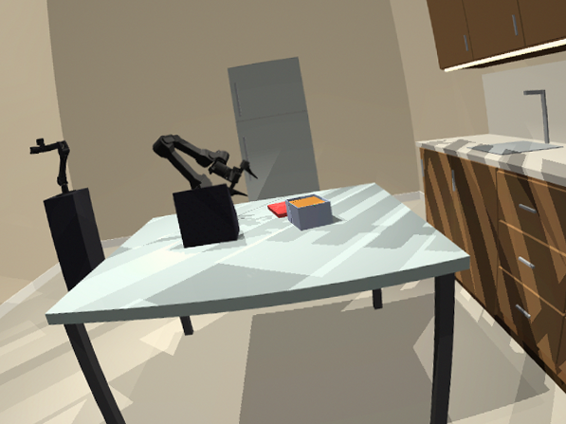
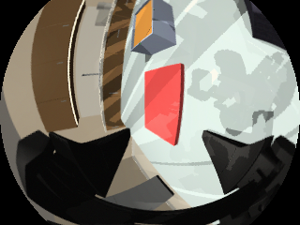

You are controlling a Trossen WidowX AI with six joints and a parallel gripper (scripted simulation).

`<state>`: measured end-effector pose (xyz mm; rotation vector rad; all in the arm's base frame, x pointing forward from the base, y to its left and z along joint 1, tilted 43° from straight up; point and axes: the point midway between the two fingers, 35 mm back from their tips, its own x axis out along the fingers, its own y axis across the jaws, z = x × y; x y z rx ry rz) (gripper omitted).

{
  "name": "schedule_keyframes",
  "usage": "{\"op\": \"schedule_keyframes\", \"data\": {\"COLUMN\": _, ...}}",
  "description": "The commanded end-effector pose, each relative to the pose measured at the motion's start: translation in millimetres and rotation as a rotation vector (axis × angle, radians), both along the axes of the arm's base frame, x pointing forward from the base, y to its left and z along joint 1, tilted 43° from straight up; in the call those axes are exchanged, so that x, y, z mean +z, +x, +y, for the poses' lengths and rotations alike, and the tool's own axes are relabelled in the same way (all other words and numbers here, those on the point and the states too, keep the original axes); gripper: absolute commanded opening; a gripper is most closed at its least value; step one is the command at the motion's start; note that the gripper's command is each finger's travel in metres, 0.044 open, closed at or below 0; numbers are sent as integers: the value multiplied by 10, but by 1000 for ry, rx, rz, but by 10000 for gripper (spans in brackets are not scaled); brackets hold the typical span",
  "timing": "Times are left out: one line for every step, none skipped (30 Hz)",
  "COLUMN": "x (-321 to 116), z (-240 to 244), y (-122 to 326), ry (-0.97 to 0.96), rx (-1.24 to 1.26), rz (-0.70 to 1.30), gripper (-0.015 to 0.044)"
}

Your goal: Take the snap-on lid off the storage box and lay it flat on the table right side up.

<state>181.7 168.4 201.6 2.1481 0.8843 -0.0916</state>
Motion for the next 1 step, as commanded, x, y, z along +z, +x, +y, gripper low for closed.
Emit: {"op": "schedule_keyframes", "data": {"x": -13, "z": 5, "y": -5, "ry": -3, "rx": 6, "rz": 0, "gripper": 440}}
